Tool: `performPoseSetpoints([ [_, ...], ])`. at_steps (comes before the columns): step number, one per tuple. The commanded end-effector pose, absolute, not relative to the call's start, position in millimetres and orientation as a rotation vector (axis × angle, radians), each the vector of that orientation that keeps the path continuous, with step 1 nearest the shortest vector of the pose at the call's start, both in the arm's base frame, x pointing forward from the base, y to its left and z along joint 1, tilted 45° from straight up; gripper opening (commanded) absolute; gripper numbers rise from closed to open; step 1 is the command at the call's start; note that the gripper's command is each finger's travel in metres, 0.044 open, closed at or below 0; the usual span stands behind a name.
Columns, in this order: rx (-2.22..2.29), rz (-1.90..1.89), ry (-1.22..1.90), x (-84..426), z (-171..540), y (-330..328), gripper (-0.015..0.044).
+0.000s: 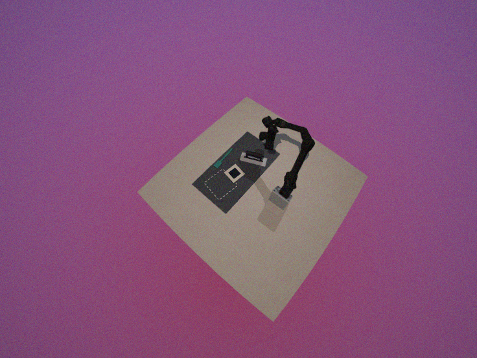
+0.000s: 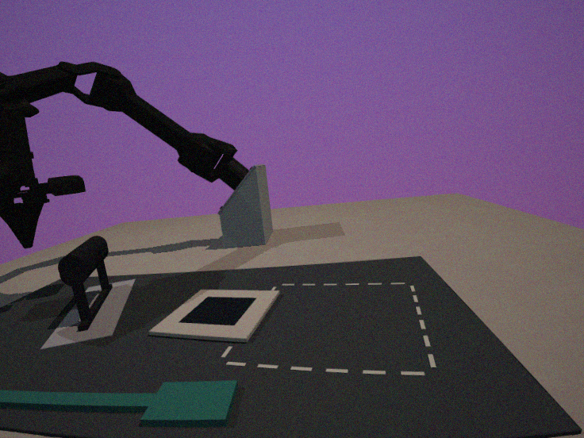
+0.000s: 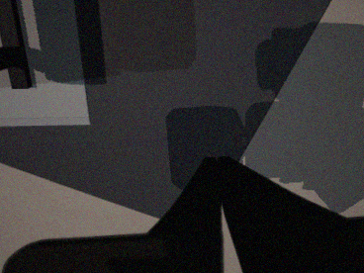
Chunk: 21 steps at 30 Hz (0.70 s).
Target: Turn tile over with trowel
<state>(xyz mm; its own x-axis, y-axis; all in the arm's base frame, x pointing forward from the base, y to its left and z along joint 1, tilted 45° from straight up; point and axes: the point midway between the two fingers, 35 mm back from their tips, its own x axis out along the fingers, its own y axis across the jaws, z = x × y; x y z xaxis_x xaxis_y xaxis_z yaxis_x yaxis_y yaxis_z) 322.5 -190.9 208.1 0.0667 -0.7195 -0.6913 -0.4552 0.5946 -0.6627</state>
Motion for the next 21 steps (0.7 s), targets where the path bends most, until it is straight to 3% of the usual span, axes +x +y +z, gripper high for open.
performPoseSetpoints([
  [1,-1.016,-0.263,1.571,322.5,208.2,-190.9,0.0],
  [6,-1.016,-0.263,1.571,322.5,208.2,-190.9,0.0],
  [10,-1.016,-0.263,1.571,322.5,208.2,-190.9,0.01],
  [21,-1.016,-0.263,1.571,322.5,208.1,-190.9,0.01],
])
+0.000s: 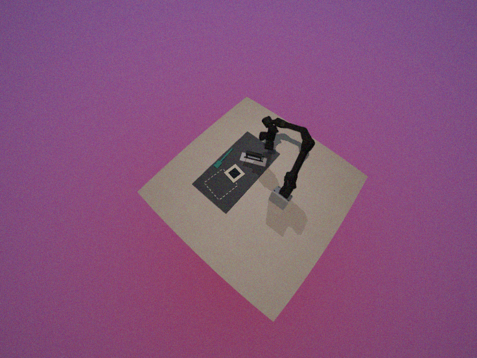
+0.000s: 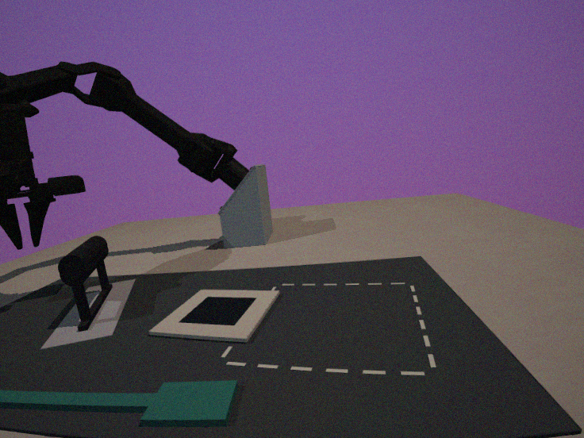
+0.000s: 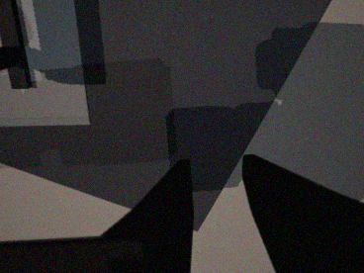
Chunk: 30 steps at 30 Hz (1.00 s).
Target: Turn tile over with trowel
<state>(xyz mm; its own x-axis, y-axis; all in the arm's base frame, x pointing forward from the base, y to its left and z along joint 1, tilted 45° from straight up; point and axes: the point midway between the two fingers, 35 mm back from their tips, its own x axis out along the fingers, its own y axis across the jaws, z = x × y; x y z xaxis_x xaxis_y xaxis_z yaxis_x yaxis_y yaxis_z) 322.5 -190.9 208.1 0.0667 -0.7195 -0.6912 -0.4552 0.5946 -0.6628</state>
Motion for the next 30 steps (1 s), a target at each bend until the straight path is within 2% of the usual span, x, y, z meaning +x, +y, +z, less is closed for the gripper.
performPoseSetpoints([
  [1,-1.016,-0.263,1.571,322.5,208.1,-190.9,0.01],
  [10,-1.016,-0.263,1.571,322.5,208.1,-190.9,0.01],
  [14,-1.016,-0.263,1.571,322.5,208.1,-190.9,0.0],
  [27,-1.016,-0.263,1.571,322.5,208.1,-190.9,0.0],
  [30,-1.016,-0.263,1.571,322.5,208.1,-190.9,0.0079],
])
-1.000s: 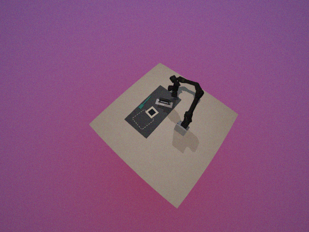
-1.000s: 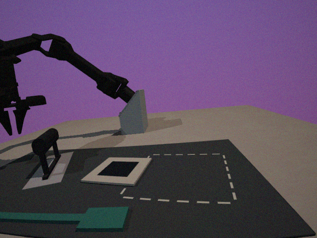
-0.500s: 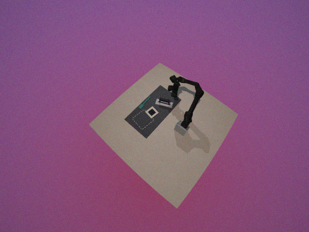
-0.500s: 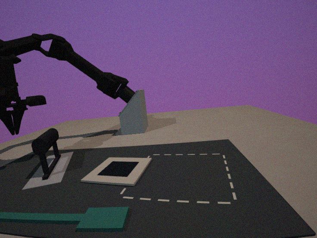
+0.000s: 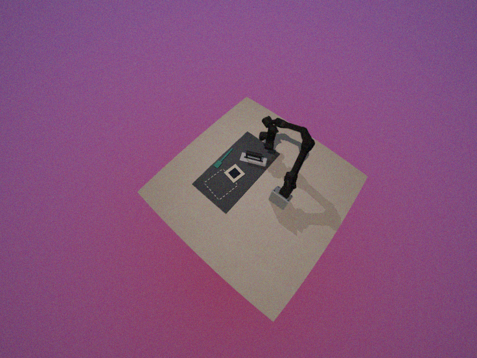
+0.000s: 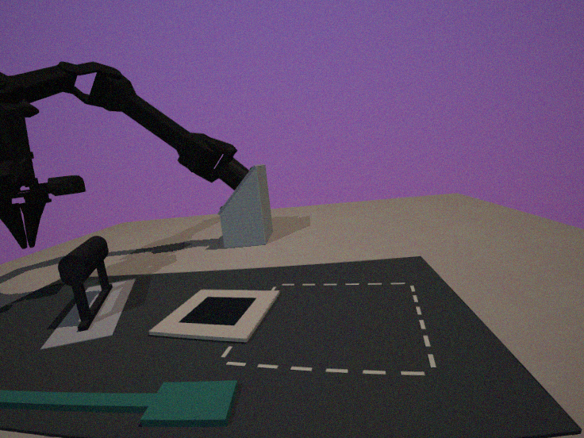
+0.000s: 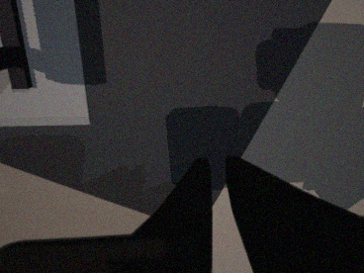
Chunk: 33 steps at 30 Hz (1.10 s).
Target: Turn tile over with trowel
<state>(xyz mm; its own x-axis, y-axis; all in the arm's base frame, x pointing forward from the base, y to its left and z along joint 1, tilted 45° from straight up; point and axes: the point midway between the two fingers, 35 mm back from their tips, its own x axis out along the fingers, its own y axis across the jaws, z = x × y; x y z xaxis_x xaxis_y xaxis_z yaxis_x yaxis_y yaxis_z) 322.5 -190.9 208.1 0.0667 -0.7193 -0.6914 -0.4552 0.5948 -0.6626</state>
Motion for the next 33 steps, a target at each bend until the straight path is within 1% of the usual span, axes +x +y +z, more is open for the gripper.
performPoseSetpoints([
  [1,-1.016,-0.263,1.571,323,208,-191,0.01],
  [4,-1.007,-0.262,1.57,327,201,-182,0.0179],
  [7,-0.977,-0.267,1.569,345,172,-142,0.0258],
  [8,-0.969,-0.272,1.569,349,162,-127,0.027],
  [11,-0.957,-0.294,1.566,357,135,-86,0.027],
  [13,-0.956,-0.301,1.564,357,129,-76,0.027],
  [33,-0.954,-0.299,1.563,360,114,-92,0.027],
])
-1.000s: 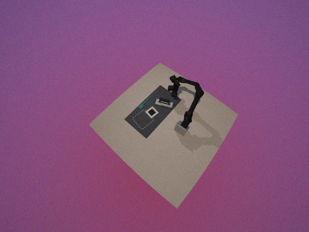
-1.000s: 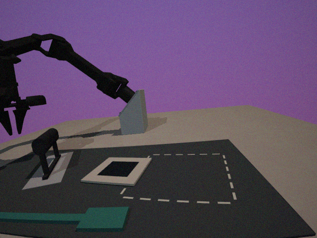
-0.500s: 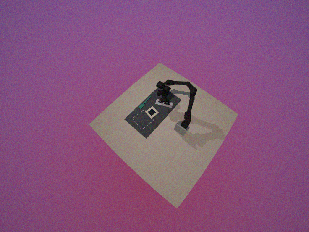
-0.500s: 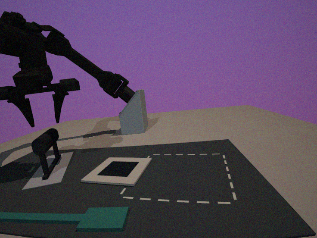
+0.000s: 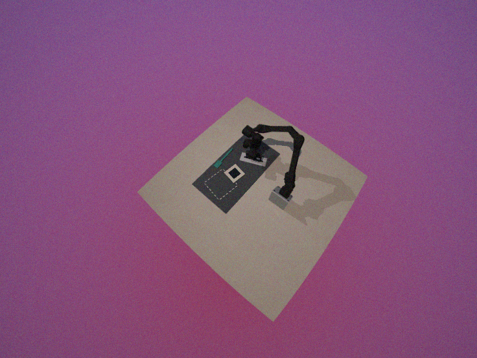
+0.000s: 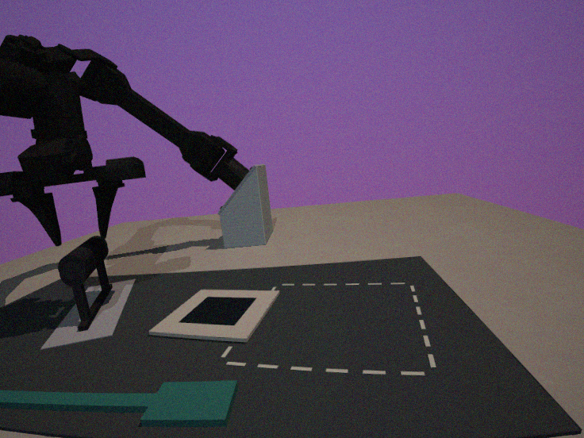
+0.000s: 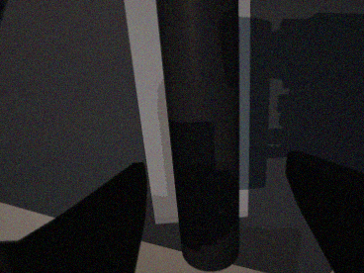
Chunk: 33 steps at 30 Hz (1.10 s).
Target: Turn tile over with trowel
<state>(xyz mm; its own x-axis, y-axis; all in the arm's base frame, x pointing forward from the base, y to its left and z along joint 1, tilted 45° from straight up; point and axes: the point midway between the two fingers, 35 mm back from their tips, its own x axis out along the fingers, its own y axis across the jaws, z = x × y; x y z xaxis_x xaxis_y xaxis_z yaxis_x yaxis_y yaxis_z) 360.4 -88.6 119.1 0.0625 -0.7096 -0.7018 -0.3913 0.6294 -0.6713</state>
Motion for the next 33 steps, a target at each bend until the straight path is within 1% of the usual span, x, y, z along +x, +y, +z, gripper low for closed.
performPoseSetpoints([
  [1,-0.954,-0.299,1.563,361,113,-93,0.027],
  [16,-0.955,-0.299,1.562,362,98,-109,0.027],
  [19,-0.955,-0.299,1.562,362,98,-109,0.0191],
  [28,-0.955,-0.299,1.562,362,98,-109,0.0131],
  [33,-0.955,-0.299,1.562,362,98,-109,0.013],
])
